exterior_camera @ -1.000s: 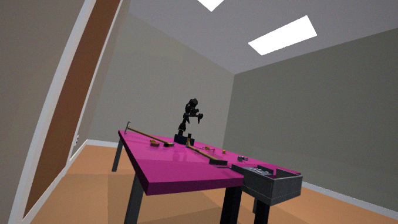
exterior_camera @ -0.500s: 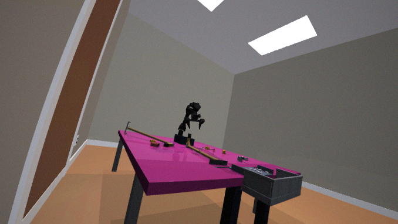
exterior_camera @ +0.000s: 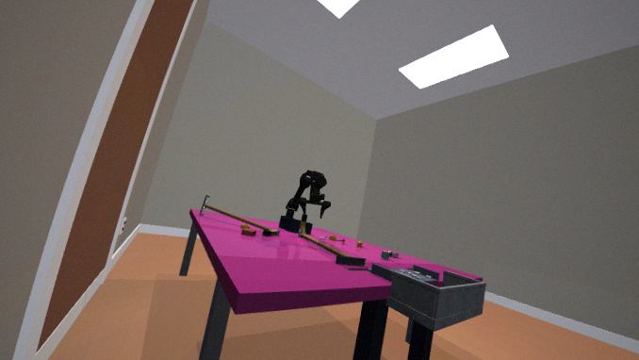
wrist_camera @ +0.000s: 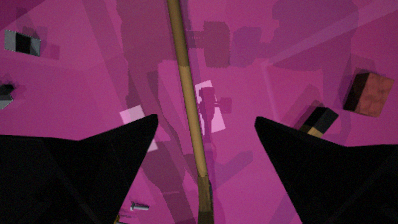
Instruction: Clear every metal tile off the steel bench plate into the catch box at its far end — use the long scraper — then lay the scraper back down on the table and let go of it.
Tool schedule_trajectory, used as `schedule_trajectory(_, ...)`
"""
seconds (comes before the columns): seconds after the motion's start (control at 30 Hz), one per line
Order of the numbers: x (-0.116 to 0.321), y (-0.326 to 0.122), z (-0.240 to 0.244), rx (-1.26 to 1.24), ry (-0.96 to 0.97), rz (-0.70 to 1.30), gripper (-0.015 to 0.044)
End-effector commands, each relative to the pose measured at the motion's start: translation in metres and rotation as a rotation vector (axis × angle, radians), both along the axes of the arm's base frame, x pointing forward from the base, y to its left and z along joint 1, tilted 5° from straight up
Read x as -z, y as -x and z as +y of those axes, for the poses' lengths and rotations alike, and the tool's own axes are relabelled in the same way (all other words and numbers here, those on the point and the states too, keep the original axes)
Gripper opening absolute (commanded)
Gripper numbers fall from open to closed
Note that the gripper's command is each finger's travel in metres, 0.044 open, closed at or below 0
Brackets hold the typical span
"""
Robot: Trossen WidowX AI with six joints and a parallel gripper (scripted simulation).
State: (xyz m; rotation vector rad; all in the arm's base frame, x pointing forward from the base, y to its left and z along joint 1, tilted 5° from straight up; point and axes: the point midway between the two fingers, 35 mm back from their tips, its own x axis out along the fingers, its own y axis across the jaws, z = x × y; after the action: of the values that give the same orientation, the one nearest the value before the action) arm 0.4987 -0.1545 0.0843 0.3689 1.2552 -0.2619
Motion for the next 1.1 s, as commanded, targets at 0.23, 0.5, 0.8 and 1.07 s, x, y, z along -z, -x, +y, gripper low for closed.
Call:
schedule_trajectory(0.23, 0.034, -0.009, 0.008, -0.001, 0.026, 0.081, 0.0440)
schedule_trajectory(0.5, 0.020, -0.002, 0.010, -0.008, 0.031, 0.058, 0.0440)
schedule_trajectory(0.8, 0.003, 0.010, 0.013, -0.018, 0.038, 0.026, 0.0440)
schedule_trajectory(1.07, -0.011, 0.021, 0.015, -0.027, 0.045, -0.002, 0.0440)
